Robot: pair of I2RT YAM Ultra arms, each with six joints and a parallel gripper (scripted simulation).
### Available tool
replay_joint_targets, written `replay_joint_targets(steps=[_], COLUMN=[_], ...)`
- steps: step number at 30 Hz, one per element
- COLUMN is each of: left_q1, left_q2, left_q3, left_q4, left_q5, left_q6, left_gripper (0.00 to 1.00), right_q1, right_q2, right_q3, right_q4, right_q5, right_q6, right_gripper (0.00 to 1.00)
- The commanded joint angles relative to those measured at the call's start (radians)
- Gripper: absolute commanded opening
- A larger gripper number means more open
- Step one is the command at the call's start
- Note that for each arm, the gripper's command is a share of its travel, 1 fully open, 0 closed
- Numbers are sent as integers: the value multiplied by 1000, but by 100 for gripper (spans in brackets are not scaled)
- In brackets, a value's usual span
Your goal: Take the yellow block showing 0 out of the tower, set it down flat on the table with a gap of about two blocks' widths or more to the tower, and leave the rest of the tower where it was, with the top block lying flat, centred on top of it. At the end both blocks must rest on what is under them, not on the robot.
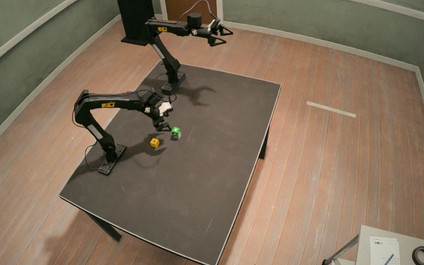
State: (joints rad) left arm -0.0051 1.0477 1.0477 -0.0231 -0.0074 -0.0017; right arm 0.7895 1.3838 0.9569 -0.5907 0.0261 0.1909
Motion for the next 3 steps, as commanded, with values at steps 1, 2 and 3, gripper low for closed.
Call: replay_joint_targets(steps=[1, 2, 3], left_q1=[5, 5, 5], left_q2=[-3, -3, -3], left_q3=[4, 4, 4], left_q4=[26, 26, 26], left_q5=[7, 7, 7], left_q6=[2, 2, 2], left_gripper=[100, 100, 100], right_q1=[-4, -4, -4], right_q2=[-1, -1, -1], right_q3=[37, 37, 37], right_q4=[8, 8, 8], right_q5=[-2, -2, -2], right_q6=[-2, -2, -2], right_gripper=[100, 100, 100])
